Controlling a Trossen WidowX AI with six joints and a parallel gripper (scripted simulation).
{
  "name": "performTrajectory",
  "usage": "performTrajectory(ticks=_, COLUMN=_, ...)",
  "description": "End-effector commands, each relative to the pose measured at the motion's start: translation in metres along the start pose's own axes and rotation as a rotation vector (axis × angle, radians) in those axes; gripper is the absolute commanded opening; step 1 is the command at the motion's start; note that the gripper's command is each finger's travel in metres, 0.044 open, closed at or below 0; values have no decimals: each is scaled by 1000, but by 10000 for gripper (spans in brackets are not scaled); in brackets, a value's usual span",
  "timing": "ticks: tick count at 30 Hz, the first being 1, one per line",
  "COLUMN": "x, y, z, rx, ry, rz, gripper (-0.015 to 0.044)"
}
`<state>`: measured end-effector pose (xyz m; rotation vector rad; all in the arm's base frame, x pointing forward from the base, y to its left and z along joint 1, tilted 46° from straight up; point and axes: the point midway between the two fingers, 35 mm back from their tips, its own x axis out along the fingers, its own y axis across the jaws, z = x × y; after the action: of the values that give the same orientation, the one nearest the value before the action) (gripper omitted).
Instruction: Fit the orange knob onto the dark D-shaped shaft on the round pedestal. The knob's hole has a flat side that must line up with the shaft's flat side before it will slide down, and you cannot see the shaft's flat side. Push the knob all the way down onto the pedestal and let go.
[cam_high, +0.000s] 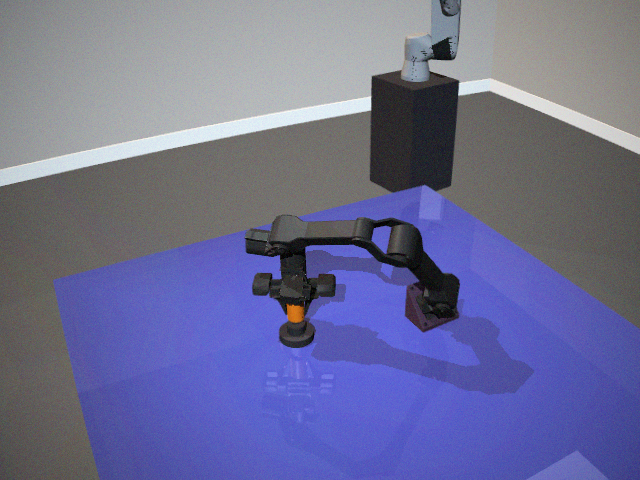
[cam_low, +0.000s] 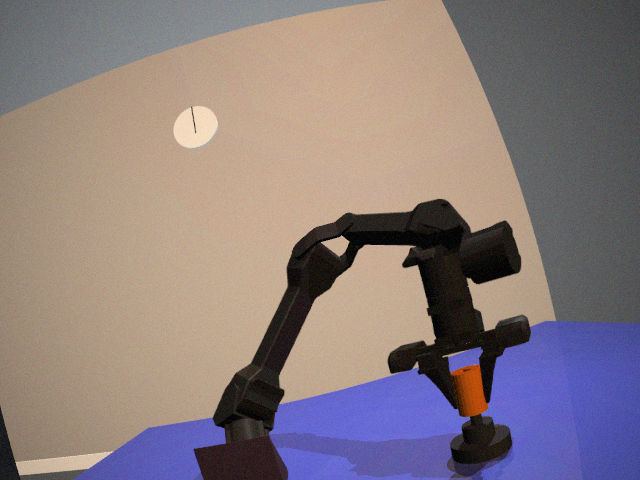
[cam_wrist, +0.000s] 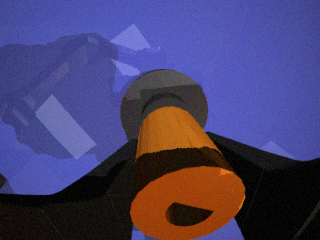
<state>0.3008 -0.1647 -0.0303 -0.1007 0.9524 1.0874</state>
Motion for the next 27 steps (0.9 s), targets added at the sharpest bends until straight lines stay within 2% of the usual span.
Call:
performTrajectory(ticks=1, x=-4, y=-1, z=0, rx=0, ry=-1, rz=-5, gripper=0)
performTrajectory(ticks=9, x=-5, y=-2, z=0, rx=-209, ry=0, rz=-5, gripper=0)
performTrajectory(ticks=27, x=0, y=-2, z=-2, rx=-209, ry=-1, rz=-5, gripper=0)
